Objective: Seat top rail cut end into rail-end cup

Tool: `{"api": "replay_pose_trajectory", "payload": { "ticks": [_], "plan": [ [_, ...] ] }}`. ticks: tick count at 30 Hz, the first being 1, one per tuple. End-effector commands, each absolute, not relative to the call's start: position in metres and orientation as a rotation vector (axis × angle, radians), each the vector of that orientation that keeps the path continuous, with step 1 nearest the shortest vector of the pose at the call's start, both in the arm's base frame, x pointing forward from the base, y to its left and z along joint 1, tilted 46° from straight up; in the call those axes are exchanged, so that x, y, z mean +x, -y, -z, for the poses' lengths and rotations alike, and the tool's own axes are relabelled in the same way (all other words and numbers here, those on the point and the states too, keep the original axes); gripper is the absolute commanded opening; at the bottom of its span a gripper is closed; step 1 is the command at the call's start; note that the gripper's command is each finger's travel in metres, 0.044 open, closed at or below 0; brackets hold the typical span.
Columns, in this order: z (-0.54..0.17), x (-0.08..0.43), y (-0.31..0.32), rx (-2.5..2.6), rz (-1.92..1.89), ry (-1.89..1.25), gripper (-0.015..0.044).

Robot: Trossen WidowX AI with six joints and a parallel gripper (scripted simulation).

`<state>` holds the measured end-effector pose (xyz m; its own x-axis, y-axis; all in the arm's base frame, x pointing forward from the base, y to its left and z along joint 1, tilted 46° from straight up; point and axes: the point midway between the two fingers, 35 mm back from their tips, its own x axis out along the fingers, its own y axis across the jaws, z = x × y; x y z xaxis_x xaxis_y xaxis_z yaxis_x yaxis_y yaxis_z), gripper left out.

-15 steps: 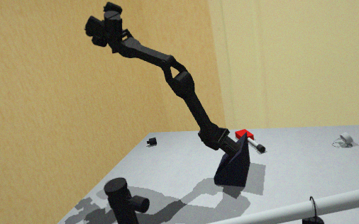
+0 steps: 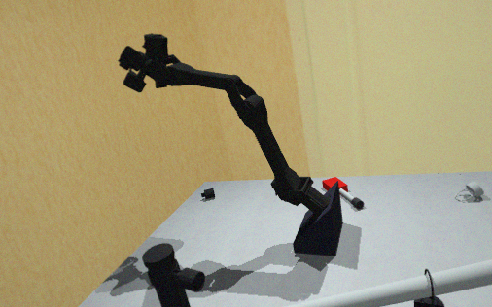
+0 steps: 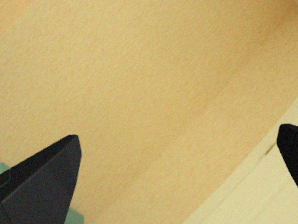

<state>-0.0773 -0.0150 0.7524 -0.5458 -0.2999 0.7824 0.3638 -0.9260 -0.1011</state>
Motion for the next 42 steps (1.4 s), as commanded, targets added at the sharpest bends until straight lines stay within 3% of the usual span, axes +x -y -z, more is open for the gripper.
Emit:
{"api": "replay_pose_trajectory", "payload": {
  "ticks": [1,10,21,30,42],
  "plan": [
    [-0.736,-0.079,0.080,-1.067,2.337,0.080,0.0440],
    [-0.674,-0.021,0.209,-0.703,1.965,0.044,0.0440],
    [-0.570,0.124,0.284,-0.377,1.525,-0.110,0.0440],
    [-0.471,0.251,0.260,-0.219,1.200,-0.297,0.0440],
    [-0.331,0.364,0.139,-0.215,0.824,-0.614,0.0440]
  ]
}}
